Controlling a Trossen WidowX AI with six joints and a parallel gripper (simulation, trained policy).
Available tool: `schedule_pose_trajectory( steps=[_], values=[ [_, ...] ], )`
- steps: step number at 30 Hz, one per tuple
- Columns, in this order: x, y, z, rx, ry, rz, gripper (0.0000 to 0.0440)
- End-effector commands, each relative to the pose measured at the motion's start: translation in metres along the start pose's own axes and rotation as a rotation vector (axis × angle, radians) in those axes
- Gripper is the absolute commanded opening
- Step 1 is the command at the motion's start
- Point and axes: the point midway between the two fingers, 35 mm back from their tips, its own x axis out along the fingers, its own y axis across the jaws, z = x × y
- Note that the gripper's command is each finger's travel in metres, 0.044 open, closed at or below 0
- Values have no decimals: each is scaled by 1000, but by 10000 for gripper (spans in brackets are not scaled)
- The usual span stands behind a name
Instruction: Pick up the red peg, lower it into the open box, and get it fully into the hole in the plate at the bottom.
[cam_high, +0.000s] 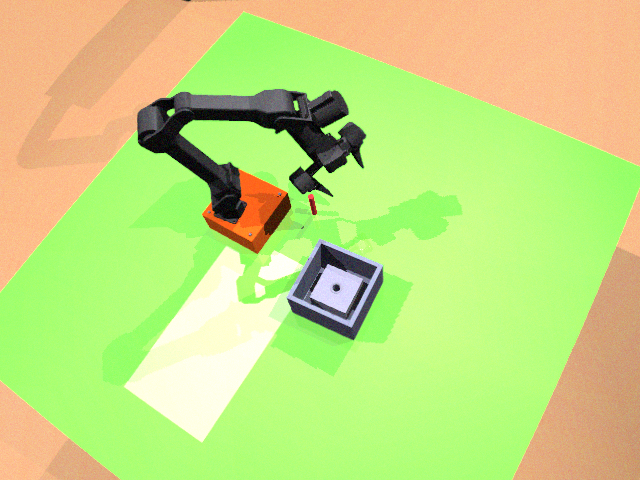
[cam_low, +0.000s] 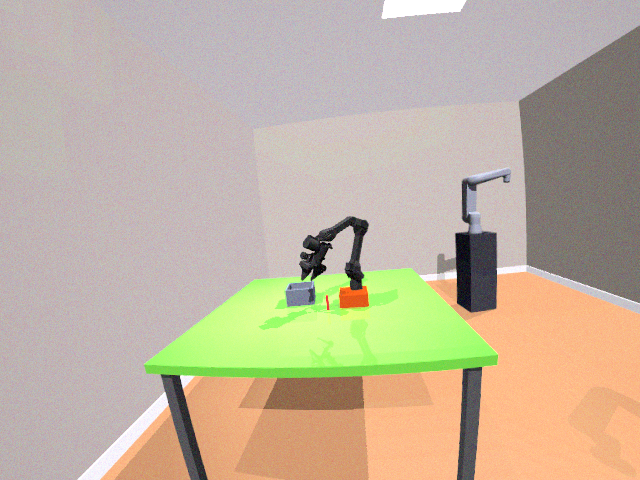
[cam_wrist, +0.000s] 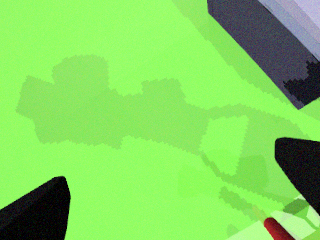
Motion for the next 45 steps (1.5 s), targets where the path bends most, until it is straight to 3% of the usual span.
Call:
schedule_pose_trajectory(
  steps=[1, 17, 33, 37, 45],
  values=[
    [6, -13, -11, 18, 68, -89, 440],
    [32, -68, -57, 165, 253, -400, 439],
    [80, -87, -97, 317, 275, -418, 437],
    [87, -92, -105, 347, 283, -423, 380],
    [89, -97, -114, 387, 332, -448, 180]
  ],
)
